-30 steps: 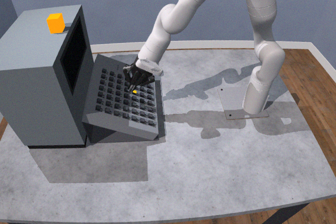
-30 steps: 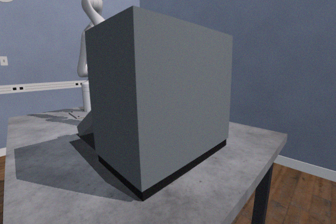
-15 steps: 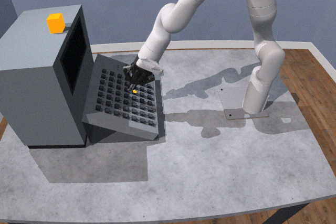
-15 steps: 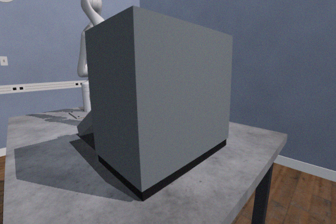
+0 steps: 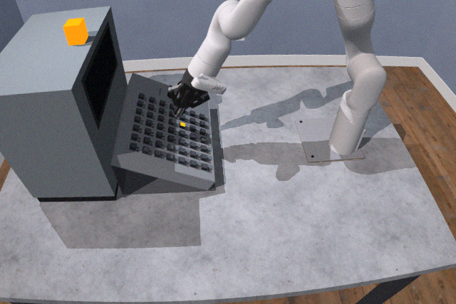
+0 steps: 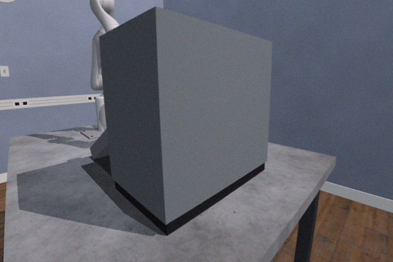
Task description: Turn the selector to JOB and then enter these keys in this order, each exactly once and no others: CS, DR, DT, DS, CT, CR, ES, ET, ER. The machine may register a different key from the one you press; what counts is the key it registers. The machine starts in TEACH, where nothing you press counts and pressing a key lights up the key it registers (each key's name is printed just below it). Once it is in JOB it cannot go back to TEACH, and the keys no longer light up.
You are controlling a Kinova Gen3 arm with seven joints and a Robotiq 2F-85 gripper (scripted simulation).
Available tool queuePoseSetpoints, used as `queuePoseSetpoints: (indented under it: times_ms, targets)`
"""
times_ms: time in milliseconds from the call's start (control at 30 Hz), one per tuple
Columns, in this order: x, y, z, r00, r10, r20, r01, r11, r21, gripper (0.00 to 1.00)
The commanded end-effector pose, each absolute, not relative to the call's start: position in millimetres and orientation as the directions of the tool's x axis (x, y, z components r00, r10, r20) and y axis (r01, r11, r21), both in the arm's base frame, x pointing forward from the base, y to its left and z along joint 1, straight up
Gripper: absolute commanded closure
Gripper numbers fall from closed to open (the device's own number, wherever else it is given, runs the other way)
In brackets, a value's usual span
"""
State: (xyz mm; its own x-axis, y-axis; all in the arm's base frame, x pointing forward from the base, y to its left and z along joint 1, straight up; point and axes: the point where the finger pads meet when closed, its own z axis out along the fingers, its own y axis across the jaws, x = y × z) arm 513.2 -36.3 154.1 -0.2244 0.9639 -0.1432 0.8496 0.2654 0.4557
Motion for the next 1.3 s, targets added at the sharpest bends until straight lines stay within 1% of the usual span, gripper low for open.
queuePoseSetpoints:
  times_ms: [0,200,400,467,733,967,1033,1267]
  targets:
    - [513.3,-45.1,156.0,-0.297,0.939,-0.173,0.827,0.344,0.445,0.90]
    - [512.3,-65.8,158.6,-0.459,0.850,-0.260,0.749,0.527,0.401,0.90]
    - [511.3,-88.3,161.4,-0.612,0.714,-0.341,0.631,0.700,0.334,0.90]
    - [511.3,-88.3,161.4,-0.612,0.714,-0.341,0.631,0.700,0.334,0.90]
    - [510.0,-117.7,165.0,-0.766,0.485,-0.422,0.430,0.875,0.223,0.90]
    - [509.0,-139.7,167.7,-0.840,0.286,-0.460,0.256,0.958,0.128,0.90]
    - [509.0,-139.7,167.7,-0.840,0.286,-0.460,0.256,0.958,0.128,0.90]
    - [508.2,-155.8,169.6,-0.870,0.131,-0.475,0.120,0.991,0.053,0.90]
